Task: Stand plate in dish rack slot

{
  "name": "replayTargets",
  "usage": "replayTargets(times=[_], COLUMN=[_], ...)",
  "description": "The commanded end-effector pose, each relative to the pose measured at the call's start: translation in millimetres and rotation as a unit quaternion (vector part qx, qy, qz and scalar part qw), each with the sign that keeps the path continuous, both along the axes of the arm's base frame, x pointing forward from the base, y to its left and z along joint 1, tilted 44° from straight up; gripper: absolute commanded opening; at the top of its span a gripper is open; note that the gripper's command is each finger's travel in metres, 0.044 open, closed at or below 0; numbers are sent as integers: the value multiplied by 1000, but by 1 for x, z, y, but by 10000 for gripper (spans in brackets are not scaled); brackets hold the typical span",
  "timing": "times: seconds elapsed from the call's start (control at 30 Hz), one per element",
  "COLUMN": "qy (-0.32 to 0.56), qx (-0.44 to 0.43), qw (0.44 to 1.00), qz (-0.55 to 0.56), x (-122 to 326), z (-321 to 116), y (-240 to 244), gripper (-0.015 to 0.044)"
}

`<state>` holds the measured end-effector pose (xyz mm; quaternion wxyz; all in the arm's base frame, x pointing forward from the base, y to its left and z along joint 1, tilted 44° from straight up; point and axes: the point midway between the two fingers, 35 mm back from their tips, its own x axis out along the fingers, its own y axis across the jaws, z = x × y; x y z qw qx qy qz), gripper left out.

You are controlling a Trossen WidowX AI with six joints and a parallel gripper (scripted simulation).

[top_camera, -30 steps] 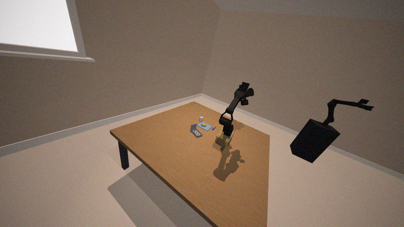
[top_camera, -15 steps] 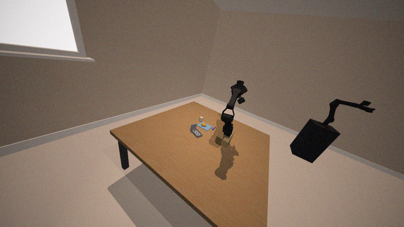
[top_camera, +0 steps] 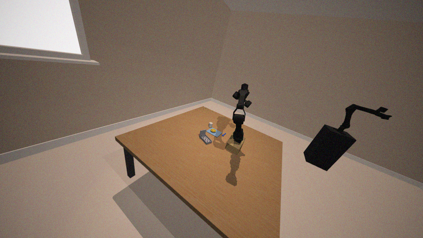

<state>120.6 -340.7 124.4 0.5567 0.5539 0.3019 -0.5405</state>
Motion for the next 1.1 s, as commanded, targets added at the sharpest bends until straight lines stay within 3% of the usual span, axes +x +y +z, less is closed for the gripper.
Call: replayTargets(times=[0.0, 0.5, 1.07], qy=[4, 2, -37], qx=[23, 86, 144], qw=[996, 942, 810], qz=[83, 324, 567], x=[22, 83, 140], z=[-11, -44, -77], y=[9, 48, 109], gripper=[400, 400, 400])
